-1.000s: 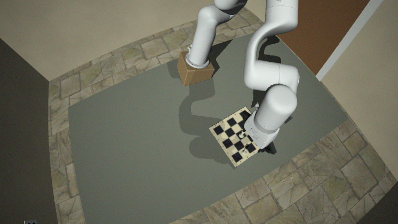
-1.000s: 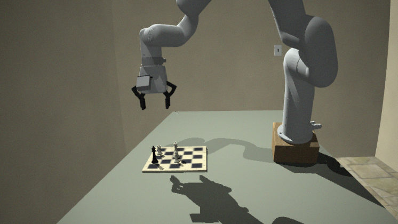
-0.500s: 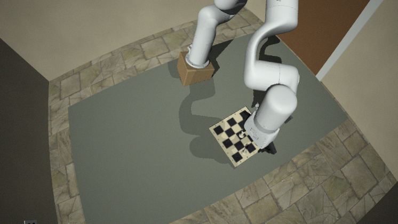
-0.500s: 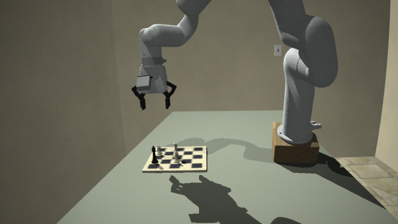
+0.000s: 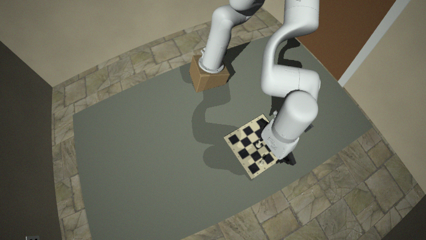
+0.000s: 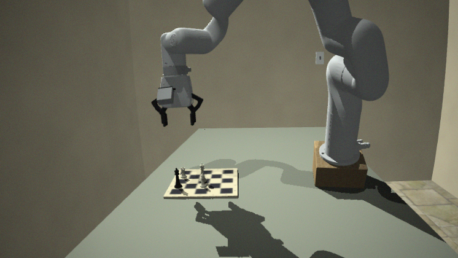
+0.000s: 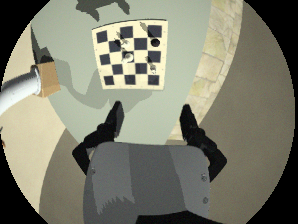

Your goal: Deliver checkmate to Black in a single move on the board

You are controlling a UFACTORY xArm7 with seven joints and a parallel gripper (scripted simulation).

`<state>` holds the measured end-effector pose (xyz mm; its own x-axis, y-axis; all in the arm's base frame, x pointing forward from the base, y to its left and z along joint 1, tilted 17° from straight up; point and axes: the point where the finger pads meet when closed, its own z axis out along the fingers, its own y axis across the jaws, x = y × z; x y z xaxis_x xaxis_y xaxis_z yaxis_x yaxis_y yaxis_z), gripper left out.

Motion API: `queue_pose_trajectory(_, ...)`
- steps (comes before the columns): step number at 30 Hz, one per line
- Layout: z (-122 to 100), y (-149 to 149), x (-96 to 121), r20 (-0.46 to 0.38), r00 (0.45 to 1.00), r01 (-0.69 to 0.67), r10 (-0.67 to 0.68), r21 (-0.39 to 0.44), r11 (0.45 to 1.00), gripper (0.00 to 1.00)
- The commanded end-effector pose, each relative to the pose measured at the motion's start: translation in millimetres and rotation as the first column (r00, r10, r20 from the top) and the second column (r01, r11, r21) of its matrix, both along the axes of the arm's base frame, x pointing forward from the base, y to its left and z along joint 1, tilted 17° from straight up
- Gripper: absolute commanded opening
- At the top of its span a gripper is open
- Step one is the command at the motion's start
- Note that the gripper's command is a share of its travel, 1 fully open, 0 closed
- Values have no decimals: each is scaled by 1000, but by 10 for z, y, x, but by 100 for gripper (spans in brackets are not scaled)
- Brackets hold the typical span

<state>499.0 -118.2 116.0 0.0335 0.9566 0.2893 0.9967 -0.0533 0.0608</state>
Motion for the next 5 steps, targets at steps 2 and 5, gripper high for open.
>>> queue_pose_trajectory(2,18,-13,10,4,1000,2,-2,-1,1000,100)
queue_pose_trajectory(5,18,-13,10,4,1000,2,-2,-1,1000,100)
